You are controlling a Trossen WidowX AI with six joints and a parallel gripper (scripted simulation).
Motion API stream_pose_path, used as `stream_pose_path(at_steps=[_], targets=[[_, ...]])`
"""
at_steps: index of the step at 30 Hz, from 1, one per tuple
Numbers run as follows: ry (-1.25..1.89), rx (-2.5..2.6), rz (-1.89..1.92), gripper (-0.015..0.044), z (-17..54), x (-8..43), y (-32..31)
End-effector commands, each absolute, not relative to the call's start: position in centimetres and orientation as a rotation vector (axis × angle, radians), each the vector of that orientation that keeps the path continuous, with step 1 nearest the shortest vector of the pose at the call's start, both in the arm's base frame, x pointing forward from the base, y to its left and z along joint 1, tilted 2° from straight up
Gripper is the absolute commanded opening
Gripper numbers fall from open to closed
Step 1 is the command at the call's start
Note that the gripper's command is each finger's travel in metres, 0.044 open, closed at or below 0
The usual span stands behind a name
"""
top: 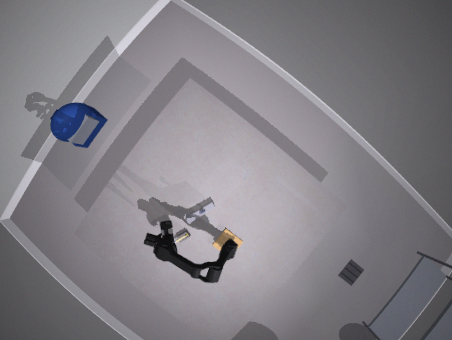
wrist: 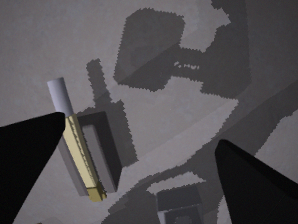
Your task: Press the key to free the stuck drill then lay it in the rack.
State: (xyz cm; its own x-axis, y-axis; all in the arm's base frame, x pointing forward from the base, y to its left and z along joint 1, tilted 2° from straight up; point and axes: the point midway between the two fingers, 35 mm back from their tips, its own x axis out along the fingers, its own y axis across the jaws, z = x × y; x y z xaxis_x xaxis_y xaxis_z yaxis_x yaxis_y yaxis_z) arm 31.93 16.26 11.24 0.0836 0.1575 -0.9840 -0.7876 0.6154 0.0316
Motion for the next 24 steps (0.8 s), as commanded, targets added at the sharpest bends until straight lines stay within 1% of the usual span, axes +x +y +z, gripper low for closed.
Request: stream_pose_path(at_steps=[1, 7, 14, 19, 24], targets=[[1.286, -0.363, 0.591, 0.0440, 11.2, 35.2, 12.5], [1.198, -0.002, 0.301, 0.0440, 11.6, 39.5, 4.6], [1.023, 0.398, -0.012, 0.0440, 12.4, 42.2, -6.1], [0.851, 0.669, -0.209, 0.0440, 13.3, 42.3, -14.4], [0.648, 0.923, -0.378, 0.0440, 14.8, 40.4, -22.4]])
